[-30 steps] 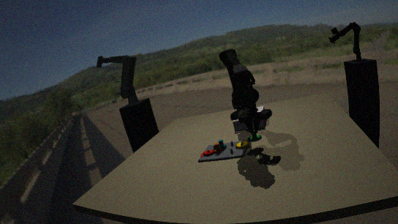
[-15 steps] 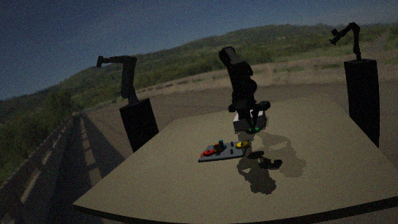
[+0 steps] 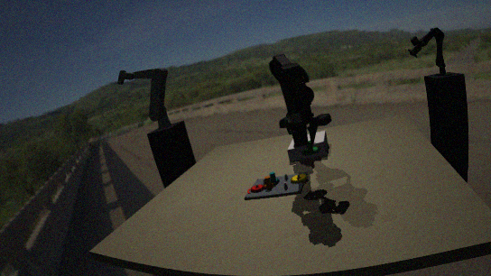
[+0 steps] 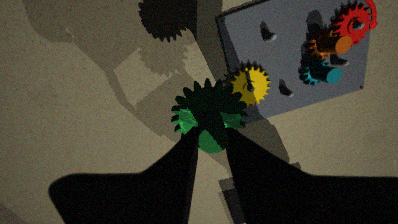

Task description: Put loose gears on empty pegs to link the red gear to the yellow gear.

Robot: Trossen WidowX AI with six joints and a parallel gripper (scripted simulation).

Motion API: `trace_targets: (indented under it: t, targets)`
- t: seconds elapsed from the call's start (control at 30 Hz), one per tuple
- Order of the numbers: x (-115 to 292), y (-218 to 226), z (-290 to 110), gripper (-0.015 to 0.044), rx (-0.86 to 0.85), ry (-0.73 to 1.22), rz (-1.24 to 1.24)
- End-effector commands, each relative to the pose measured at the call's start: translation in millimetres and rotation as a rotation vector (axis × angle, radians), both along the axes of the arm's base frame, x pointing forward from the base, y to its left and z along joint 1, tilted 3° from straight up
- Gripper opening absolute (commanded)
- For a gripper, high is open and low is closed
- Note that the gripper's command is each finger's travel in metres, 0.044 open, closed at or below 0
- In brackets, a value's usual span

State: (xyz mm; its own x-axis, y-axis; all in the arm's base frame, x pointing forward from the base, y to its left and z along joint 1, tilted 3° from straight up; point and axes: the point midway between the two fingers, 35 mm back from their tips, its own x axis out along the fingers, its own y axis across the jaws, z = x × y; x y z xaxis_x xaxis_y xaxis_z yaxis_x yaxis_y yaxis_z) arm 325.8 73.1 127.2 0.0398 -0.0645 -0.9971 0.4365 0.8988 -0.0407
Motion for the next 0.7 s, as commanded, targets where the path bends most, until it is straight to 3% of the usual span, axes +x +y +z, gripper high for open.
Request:
trace_targets:
  t: [0.0, 0.27, 0.67]
  targets:
    - [-1.4, 1.5, 13.1, 0.0, 0.011, -0.008, 0.004]
    - [-5.6, 1.8, 28.8, 0.0, 0.015, -0.004, 0.005]
    - [-7.9, -18.6, 17.3, 0.0, 0.014, -0.003, 0.005]
